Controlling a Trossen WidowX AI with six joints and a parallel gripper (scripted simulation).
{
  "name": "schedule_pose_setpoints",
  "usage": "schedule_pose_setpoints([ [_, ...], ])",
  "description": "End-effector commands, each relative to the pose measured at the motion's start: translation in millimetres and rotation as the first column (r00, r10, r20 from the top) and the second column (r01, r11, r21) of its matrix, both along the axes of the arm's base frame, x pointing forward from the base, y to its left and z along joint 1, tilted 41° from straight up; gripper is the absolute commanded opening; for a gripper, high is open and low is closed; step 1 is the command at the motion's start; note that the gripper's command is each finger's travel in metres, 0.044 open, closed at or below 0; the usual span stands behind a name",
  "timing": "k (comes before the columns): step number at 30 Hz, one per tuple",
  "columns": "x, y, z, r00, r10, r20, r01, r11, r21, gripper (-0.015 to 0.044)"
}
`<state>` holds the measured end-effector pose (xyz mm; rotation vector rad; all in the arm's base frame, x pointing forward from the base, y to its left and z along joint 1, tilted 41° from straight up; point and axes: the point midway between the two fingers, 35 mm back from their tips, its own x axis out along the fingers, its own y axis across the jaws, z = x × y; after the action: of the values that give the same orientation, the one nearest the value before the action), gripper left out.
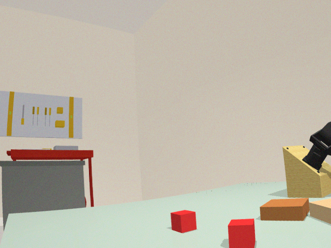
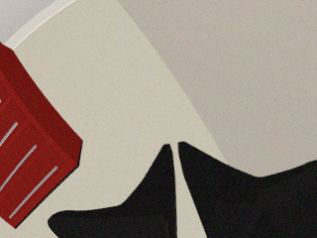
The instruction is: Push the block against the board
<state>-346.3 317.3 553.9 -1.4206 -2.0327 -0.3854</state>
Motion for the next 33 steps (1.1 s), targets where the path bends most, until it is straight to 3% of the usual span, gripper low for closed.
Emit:
schedule_pose_setpoints([
  [1, 18, 20, -1, 0.994, -0.081, 0.076, 0.081, 0.997, 0.011, 0.0000],
  [15, 95, 95, -18, 0.855, -0.370, 0.363, 0.372, 0.926, 0.068, 0.0000],
  [33, 239, 167, -49, 0.433, -0.574, 0.695, 0.659, 0.727, 0.190, 0.0000],
])
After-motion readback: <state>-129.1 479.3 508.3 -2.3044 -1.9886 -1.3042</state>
